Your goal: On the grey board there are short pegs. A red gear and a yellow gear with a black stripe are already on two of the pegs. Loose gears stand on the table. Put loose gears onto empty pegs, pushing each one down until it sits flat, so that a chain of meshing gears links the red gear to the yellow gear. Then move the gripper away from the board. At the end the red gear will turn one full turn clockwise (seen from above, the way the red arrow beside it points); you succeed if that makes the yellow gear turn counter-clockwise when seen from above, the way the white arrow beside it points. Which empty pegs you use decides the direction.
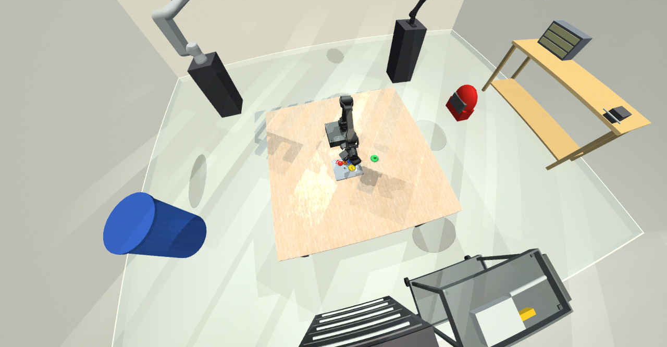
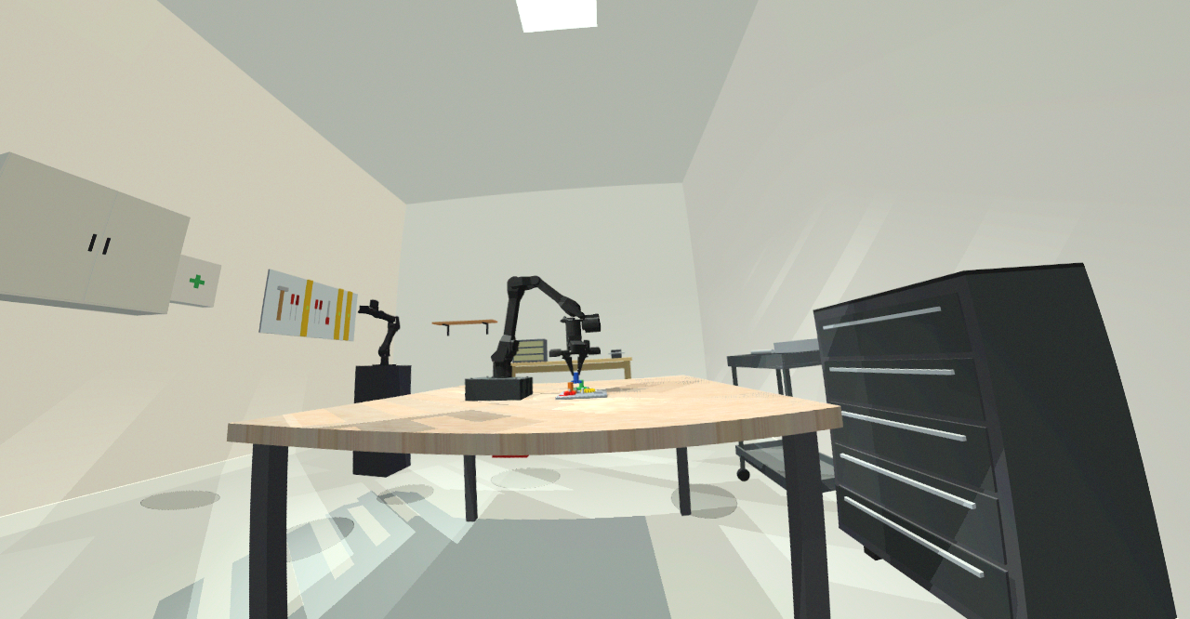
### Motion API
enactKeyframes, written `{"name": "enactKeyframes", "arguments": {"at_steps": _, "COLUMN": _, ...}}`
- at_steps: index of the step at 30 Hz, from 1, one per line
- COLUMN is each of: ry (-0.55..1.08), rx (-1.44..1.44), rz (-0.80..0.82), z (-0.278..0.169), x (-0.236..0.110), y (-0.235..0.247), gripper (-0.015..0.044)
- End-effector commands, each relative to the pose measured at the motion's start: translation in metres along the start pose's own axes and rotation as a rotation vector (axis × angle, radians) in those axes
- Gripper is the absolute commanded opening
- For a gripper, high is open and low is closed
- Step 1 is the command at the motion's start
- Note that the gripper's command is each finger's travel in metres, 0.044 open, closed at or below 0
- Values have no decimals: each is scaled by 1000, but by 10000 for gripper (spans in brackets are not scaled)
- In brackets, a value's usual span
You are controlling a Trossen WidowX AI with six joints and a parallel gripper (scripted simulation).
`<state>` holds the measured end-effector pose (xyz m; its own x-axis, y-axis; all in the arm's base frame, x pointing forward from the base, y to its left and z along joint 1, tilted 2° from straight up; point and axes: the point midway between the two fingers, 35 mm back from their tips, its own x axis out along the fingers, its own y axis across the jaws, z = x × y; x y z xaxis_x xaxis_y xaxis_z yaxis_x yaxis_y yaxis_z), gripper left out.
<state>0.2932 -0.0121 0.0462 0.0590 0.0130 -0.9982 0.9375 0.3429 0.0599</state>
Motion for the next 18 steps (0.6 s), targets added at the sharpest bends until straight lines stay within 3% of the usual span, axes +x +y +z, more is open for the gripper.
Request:
{"name": "enactKeyframes", "arguments": {"at_steps": 1, "ry": 9, "rx": 8, "rz": -9, "z": -1, "x": 8, "y": -2, "gripper": 0}}
{"name": "enactKeyframes", "arguments": {"at_steps": 18, "ry": 7, "rx": 379, "rz": -10, "z": -2, "x": 25, "y": -2, "gripper": 0}}
